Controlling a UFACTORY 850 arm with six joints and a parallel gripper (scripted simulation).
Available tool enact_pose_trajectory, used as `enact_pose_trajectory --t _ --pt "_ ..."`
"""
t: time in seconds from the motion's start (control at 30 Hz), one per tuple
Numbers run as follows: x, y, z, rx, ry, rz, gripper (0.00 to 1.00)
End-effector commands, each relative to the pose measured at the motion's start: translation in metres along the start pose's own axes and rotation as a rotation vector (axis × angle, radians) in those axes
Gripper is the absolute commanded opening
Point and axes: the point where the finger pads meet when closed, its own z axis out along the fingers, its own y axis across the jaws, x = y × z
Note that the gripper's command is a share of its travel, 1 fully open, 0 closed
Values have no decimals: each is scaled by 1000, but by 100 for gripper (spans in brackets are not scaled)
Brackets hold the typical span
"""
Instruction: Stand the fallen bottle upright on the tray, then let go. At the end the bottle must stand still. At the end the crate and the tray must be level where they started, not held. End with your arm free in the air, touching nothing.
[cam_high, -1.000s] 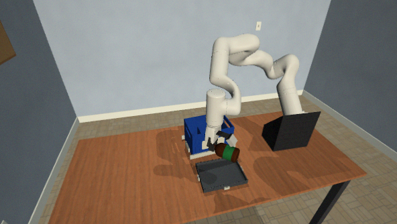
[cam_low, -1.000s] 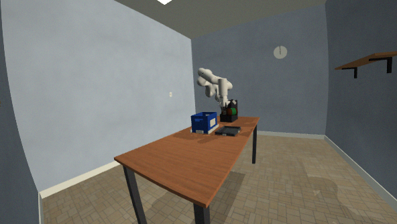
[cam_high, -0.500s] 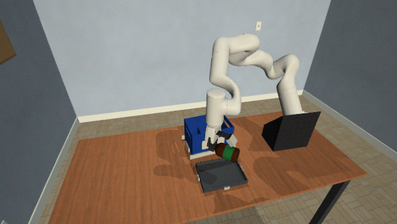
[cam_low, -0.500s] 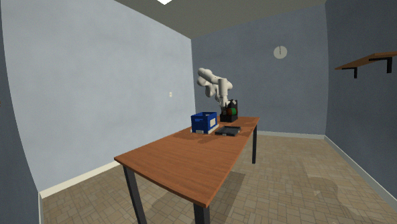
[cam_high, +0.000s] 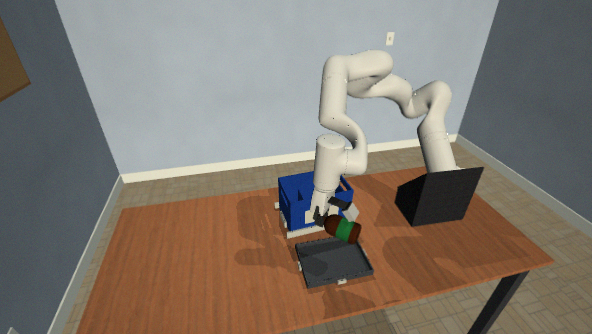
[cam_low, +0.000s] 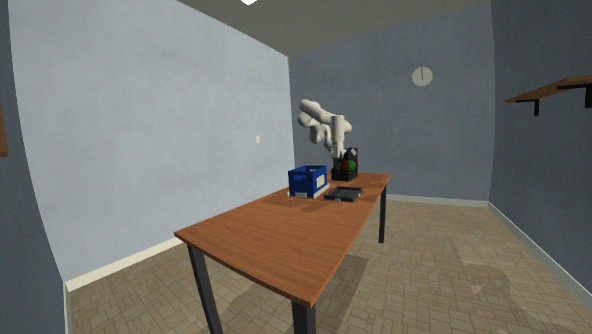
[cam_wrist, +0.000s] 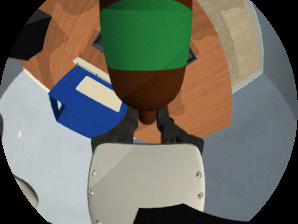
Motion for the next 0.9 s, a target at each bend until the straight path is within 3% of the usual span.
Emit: enact_pose_trajectory --t 0.0,0.37,0.87 --pt "0 0 -1 -1 -22 1 0" --pt "0 1 -2 -3 -95 1 0" --pt "0 1 -3 -6 -121 2 0"
